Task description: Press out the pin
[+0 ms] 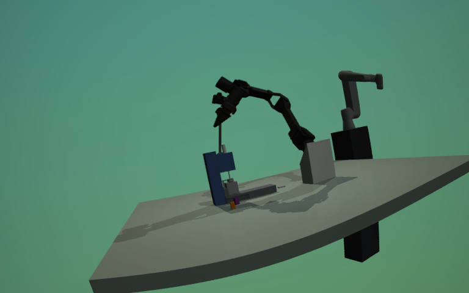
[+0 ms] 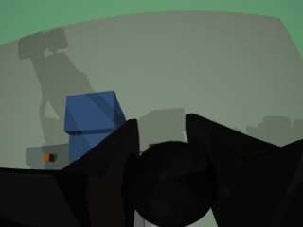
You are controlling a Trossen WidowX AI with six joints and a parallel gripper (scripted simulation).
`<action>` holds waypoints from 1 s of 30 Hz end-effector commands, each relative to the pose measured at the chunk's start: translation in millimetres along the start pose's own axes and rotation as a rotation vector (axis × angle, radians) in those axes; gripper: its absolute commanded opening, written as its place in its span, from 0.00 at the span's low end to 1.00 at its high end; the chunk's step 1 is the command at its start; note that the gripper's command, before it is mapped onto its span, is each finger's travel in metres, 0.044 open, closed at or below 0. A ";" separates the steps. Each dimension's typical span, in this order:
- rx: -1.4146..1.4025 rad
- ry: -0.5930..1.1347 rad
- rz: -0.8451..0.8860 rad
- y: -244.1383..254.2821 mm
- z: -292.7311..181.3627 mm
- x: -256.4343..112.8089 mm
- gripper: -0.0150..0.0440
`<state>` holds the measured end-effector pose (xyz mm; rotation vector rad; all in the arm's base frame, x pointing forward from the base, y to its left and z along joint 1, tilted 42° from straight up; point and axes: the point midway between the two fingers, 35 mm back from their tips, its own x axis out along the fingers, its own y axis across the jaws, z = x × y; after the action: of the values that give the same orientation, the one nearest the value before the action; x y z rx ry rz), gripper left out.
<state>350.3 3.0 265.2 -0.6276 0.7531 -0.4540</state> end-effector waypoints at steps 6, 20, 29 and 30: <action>0.000 0.001 -0.001 0.1 -0.4 -0.2 0.83; 0.000 0.001 -0.001 0.1 -0.4 -0.2 1.00; 0.002 0.011 0.009 4.7 -0.7 -65.1 1.00; 0.001 0.007 0.007 3.2 -1.3 -76.7 1.00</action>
<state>327.4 26.9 276.1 -0.6224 0.7797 -0.4503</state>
